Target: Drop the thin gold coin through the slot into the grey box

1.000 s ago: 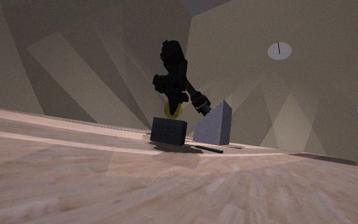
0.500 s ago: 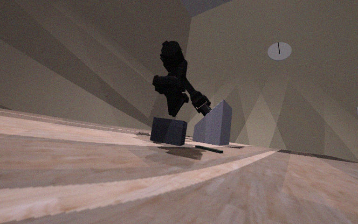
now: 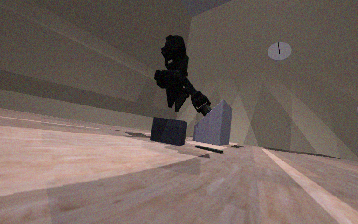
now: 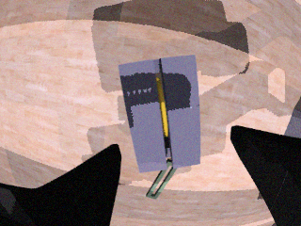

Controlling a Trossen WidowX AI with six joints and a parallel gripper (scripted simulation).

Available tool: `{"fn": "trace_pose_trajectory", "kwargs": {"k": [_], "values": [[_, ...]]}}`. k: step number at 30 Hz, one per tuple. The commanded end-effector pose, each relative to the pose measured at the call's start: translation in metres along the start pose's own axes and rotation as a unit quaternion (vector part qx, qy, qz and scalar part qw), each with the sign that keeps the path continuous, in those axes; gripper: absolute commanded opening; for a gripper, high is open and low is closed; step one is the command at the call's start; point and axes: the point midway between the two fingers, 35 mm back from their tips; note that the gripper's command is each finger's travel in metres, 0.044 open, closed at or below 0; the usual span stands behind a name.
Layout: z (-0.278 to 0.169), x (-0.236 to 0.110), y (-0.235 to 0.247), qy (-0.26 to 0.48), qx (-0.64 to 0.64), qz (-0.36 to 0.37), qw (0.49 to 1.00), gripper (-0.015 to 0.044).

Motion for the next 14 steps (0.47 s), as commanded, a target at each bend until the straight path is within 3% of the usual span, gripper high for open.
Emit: {"fn": "trace_pose_trajectory", "kwargs": {"k": [1,14], "values": [[0.0000,-0.0326,-0.0006,0.000,0.001,0.006,1.000,0.0440],[0.0000,-0.0358,-0.0012,-0.001,0.001,0.006,1.000,0.0440]]}}
Point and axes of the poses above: the point midway between the two fingers, 35 mm back from their tips, its own x axis out along the fingers, its own y axis across the jaws, z = x × y, and after that the axes turned 1 degree about x, right-handed
